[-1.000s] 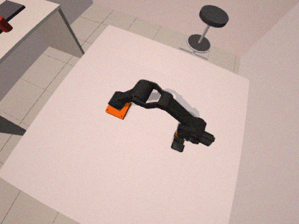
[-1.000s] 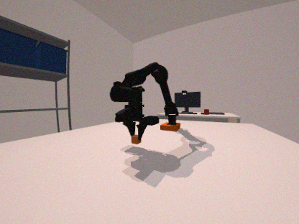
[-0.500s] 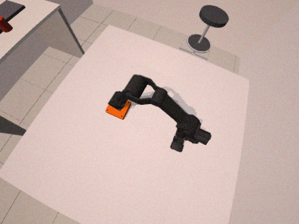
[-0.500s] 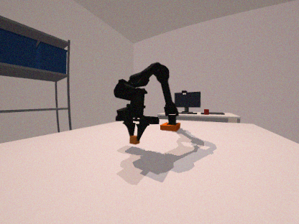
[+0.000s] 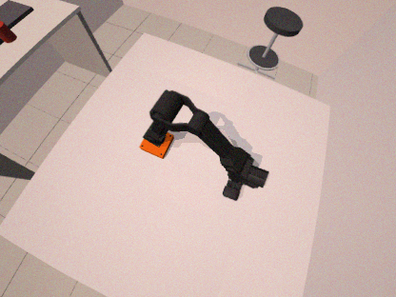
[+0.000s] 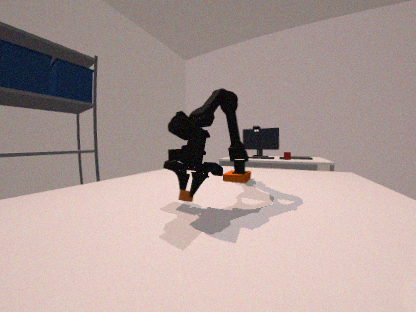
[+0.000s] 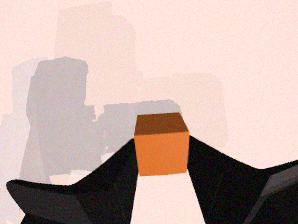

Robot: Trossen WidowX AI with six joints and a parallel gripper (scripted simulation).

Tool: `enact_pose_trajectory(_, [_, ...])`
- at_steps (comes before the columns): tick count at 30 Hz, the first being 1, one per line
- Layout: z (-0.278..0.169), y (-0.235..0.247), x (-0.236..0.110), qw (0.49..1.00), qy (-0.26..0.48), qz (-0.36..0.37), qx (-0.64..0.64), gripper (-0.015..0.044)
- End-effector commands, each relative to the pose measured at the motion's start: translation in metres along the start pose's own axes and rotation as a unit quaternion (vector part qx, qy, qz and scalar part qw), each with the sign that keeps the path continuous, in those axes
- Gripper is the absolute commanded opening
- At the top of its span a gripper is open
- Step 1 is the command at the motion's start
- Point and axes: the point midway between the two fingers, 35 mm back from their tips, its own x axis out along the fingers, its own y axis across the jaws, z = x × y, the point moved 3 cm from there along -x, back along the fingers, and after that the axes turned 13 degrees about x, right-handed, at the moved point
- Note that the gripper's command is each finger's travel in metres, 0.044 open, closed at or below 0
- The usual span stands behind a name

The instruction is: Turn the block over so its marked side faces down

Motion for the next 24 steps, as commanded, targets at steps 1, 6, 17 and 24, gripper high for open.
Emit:
enact_pose_trajectory(1, [-0.004, -0.001, 0.0, 1.0, -0.026, 0.008, -0.002, 0.0])
enact_pose_trajectory(6, [-0.009, -0.001, -0.002, 0.998, -0.06, 0.015, -0.003, 0.0])
enact_pose_trajectory(17, [-0.012, -0.002, 0.009, 0.993, -0.111, 0.027, -0.002, 0.0])
enact_pose_trajectory(24, [-0.014, -0.003, 0.024, 0.986, -0.164, 0.04, -0.001, 0.0])
